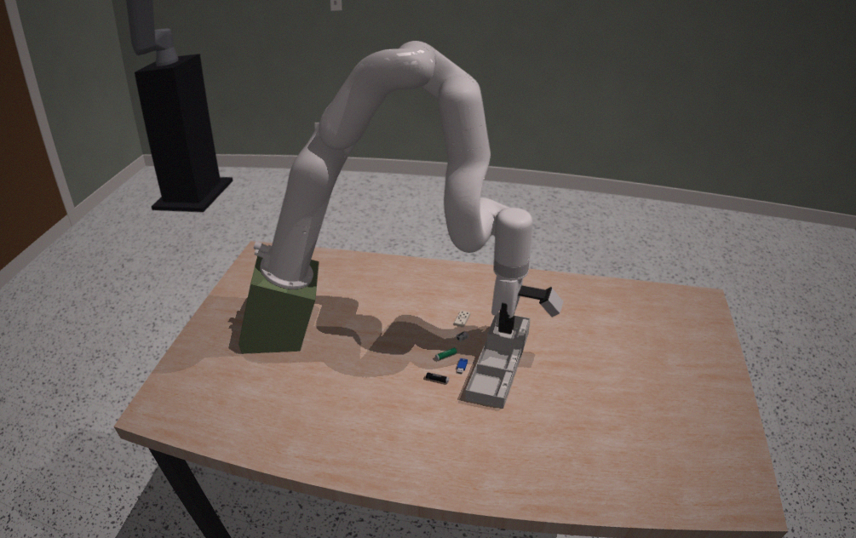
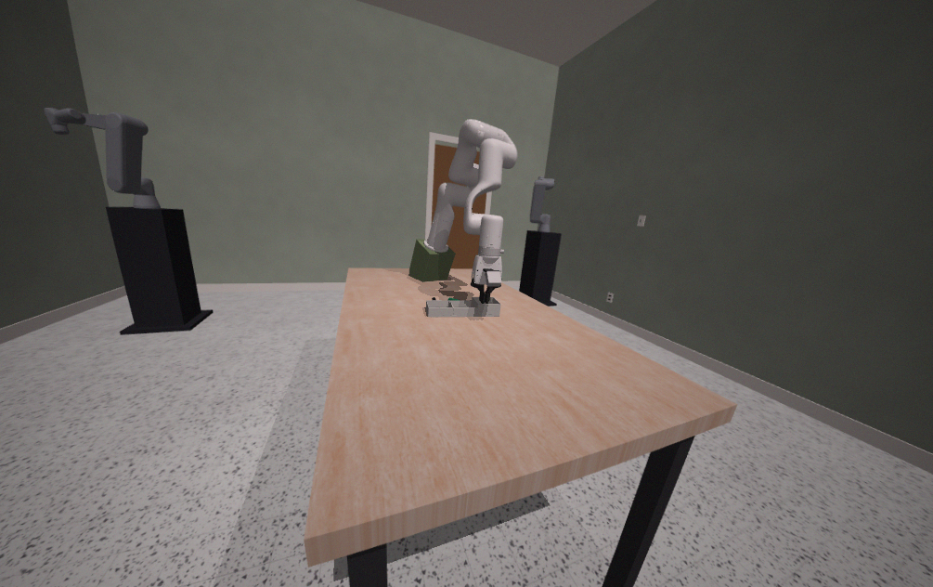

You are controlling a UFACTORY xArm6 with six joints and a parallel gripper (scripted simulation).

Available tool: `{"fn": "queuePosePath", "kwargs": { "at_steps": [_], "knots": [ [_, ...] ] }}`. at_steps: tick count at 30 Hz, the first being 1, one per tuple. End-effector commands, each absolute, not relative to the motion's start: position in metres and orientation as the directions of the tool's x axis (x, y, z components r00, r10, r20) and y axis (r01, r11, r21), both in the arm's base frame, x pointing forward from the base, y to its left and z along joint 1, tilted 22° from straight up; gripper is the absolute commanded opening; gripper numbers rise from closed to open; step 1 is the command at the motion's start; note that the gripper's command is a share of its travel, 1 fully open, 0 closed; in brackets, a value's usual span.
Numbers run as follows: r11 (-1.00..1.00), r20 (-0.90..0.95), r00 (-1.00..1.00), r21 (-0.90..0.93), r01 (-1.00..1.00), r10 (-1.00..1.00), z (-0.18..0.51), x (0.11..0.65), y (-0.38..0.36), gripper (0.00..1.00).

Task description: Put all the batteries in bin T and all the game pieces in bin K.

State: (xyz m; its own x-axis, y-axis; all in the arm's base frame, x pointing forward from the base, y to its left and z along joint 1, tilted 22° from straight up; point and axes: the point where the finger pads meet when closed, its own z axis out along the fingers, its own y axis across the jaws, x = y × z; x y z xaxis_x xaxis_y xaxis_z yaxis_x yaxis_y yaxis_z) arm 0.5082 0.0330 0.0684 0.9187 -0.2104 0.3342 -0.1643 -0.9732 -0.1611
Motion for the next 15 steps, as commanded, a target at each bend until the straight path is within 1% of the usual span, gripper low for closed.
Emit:
{"fn": "queuePosePath", "kwargs": {
  "at_steps": [1, 6, 15],
  "knots": [
    [-0.973, 0.337, 0.918, -0.161, -0.164, -0.211, 0.074, 0.508, 0.033, 0.07],
    [-0.973, 0.337, 0.918, -0.161, -0.164, -0.211, 0.078, 0.506, 0.032, 0.07],
    [-0.973, 0.337, 0.918, -0.161, -0.164, -0.211, 0.107, 0.495, 0.029, 0.07]
  ]
}}
